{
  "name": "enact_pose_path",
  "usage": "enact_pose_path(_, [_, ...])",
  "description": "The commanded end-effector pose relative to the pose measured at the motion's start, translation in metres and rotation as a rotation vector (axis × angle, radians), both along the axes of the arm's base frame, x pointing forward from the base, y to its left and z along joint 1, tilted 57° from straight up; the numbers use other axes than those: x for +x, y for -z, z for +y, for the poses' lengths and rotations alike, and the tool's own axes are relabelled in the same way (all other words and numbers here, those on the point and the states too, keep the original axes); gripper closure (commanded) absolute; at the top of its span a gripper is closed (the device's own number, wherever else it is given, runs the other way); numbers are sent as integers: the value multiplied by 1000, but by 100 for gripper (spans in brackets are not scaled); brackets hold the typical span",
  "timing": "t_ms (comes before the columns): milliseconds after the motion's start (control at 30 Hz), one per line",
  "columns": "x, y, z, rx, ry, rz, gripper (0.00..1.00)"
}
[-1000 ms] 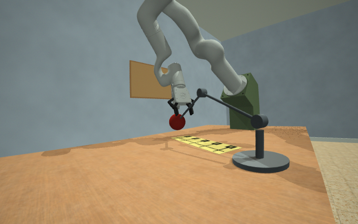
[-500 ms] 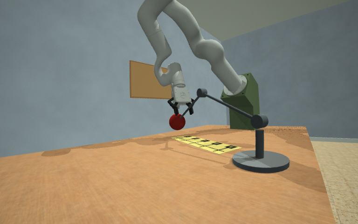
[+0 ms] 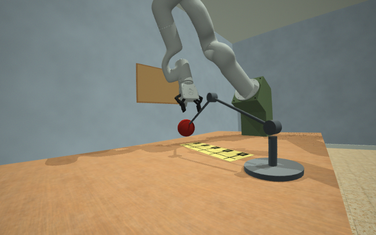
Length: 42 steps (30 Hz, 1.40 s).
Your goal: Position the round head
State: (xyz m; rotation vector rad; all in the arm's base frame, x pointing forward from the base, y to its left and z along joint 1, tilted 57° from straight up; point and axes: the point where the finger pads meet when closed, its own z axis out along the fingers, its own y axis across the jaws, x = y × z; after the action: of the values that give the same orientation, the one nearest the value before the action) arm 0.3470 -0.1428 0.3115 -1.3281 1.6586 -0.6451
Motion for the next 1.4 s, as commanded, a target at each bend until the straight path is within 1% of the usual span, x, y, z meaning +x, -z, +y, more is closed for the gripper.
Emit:
enact_pose_path(0, [-19, -12, -3, 4, -5, 1, 0])
enact_pose_path(400, [-51, -28, -8, 0, 0, -1, 0])
enact_pose_path(967, [-67, -38, -10, -1, 2, 0, 0])
enact_pose_path(1367, [-65, -36, -10, -1, 2, 0, 0])
